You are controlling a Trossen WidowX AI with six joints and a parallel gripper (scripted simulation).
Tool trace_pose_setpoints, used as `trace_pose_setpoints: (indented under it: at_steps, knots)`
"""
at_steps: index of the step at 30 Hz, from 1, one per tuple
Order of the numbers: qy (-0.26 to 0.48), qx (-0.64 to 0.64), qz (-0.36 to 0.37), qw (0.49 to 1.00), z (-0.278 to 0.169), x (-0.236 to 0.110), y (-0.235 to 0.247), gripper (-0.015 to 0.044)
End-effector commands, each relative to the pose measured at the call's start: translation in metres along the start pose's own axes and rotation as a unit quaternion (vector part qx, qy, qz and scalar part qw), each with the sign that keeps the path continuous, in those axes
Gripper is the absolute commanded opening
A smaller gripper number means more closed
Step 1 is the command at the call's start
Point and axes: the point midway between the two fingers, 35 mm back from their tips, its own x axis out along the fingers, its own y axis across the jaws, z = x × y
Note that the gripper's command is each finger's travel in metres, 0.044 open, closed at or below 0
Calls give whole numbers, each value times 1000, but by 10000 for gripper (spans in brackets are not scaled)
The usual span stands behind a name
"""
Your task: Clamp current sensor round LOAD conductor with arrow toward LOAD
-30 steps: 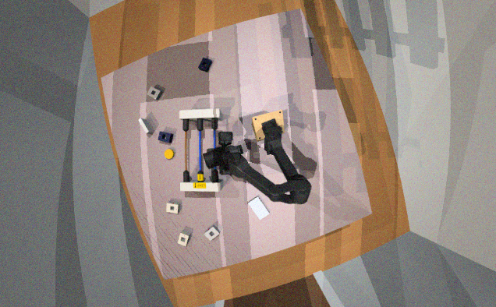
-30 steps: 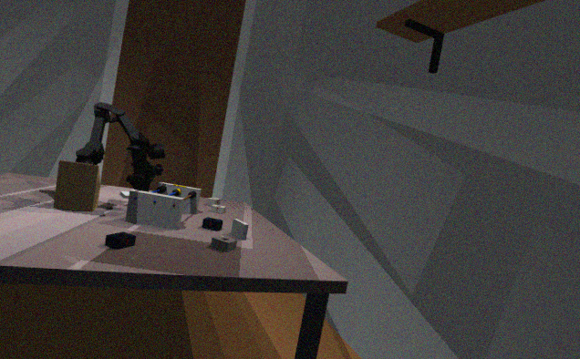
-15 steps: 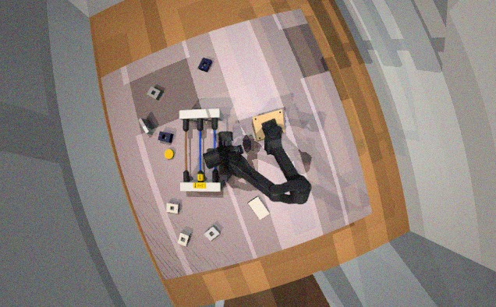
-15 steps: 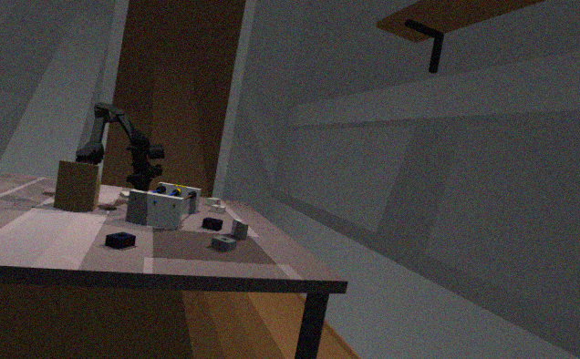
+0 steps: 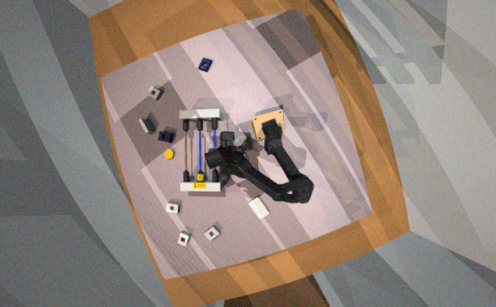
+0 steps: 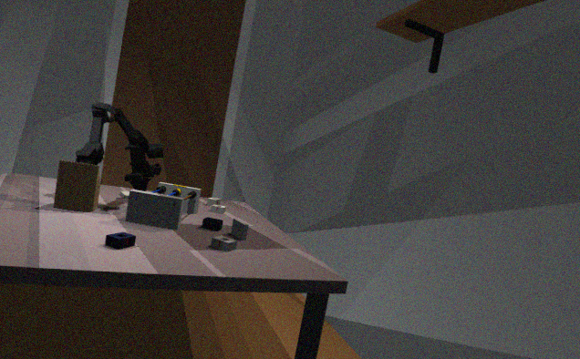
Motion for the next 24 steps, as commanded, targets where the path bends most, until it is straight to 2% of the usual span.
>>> trace_pose_setpoints:
  at_steps: [1, 10, 16, 24]
  knots:
    - [-2, -1, -1, 1000, -9, -4, 0, 0]
    - [-1, -1, -1, 1000, -36, -10, 0, 0]
    - [-1, -1, -1, 1000, -39, -8, 0, 0]
    - [0, -2, 1, 1000, -37, -9, 0, 210]
